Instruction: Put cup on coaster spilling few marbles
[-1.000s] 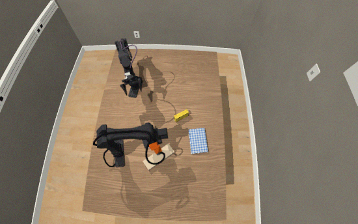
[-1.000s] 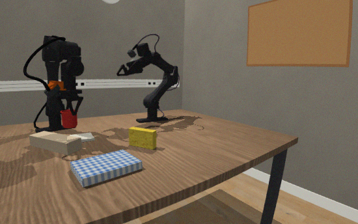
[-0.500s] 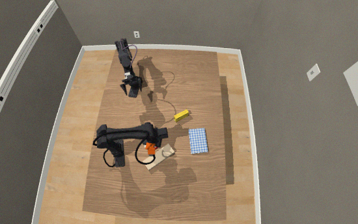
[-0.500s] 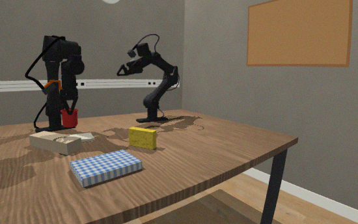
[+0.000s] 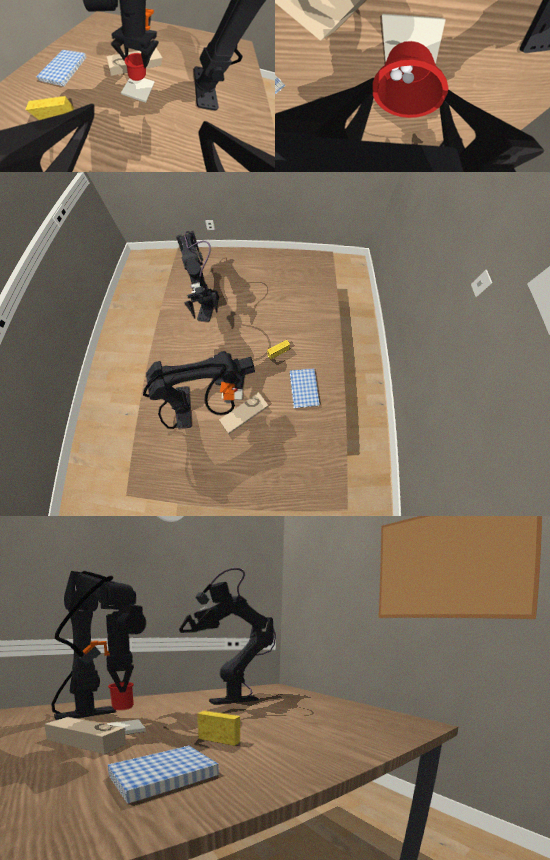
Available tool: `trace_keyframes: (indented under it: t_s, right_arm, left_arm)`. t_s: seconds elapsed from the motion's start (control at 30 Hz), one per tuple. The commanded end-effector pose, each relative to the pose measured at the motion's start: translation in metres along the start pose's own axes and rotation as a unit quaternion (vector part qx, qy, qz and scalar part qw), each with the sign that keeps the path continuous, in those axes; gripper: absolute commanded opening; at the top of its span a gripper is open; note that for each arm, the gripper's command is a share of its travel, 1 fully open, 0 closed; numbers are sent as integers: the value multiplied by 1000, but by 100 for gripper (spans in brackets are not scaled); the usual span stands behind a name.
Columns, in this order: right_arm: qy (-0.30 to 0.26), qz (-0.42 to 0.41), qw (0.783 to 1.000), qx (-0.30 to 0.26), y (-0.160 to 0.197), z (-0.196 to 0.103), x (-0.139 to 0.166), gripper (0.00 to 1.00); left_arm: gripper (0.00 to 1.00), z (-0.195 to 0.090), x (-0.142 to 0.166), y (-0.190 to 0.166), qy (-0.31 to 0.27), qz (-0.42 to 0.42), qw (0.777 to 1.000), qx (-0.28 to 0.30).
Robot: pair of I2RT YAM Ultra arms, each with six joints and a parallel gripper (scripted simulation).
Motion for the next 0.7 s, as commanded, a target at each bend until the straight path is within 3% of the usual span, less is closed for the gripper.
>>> trace_keyframes:
  t_s: [0.0, 0.33, 0.67]
  right_arm:
    - [17, 13, 1000, 3, -16, -7, 6, 0]
    - [19, 9, 1000, -8, -14, -17, 8, 0]
    - [18, 9, 1000, -6, -12, 5, 8, 0]
  left_arm:
    - [100, -4, 4, -1, 2, 0, 1000, 1]
    - [100, -4, 4, -1, 2, 0, 1000, 1]
    - [100, -4, 4, -1, 2, 0, 1000, 1]
Point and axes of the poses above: on each arm, the point where the finger pads meet when closed, its own z axis out along the fingers, its own y axis across the jaws, x = y × z, the point moved 1 cm from there along -z, back along the fingers, and after that the axes turned 1 degree about -z, right-handed, at the moved point
